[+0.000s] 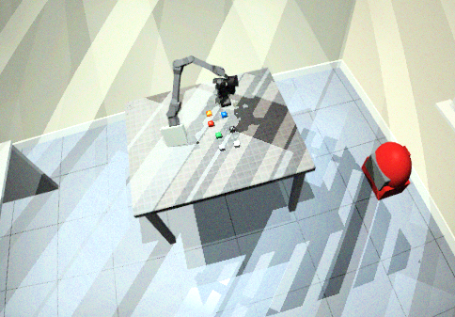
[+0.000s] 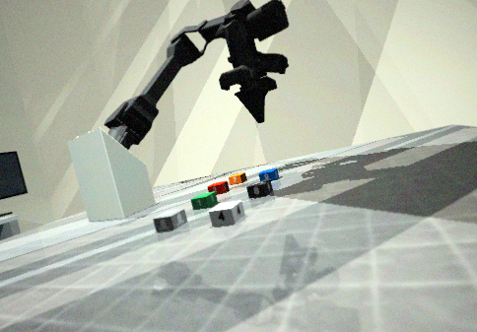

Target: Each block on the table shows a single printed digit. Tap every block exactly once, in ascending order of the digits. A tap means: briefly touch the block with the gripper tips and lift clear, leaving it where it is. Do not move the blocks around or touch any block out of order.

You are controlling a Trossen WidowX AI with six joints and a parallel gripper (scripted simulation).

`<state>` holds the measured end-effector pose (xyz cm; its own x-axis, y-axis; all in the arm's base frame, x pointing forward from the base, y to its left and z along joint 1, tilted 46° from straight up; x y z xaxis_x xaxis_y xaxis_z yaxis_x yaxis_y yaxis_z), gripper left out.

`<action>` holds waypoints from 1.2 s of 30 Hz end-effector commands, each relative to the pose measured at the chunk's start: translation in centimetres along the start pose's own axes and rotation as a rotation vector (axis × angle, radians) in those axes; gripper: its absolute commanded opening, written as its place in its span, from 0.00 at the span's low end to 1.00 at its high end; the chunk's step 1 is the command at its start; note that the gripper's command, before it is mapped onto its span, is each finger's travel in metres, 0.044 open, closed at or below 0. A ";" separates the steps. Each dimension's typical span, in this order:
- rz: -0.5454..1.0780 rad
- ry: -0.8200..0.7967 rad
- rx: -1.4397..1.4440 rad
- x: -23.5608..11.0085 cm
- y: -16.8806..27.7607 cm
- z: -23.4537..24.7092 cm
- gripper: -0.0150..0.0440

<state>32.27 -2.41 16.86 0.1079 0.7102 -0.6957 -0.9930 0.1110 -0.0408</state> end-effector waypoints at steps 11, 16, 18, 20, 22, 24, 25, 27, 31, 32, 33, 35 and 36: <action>0.010 -0.007 0.003 7.9 0.3 0.2 0.29; 0.010 -0.007 0.003 8.7 0.3 0.2 0.29; 0.010 -0.007 0.003 9.0 0.3 0.2 0.29; 0.010 -0.007 0.003 9.4 0.3 0.2 0.29; 0.010 -0.007 0.003 9.7 0.3 0.2 0.29; 0.010 -0.007 0.003 10.0 0.3 0.2 0.29; 0.010 -0.007 0.003 10.1 0.3 0.2 0.29; 0.010 -0.008 0.003 10.5 0.4 0.2 0.29; 0.010 -0.008 0.003 10.7 0.4 0.2 0.29; 0.010 -0.008 0.003 10.7 0.4 0.2 0.29; 0.010 -0.008 0.003 10.7 0.4 0.2 0.29; 0.007 -0.010 -0.001 9.6 0.2 0.3 0.29; 0.009 -0.008 0.001 8.6 0.3 0.2 0.29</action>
<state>33.03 5.03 10.01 0.0951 0.7189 -0.6886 -0.9943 0.1018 -0.0310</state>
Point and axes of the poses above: the point midway between the two fingers, 35 mm back from their tips, its own x axis out along the fingers, its own z axis across the jaws, y = z × x, the point moved 9 cm from there along -x, back along the fingers, and after that the axes turned 5 degrees about x, right-handed, at the moved point
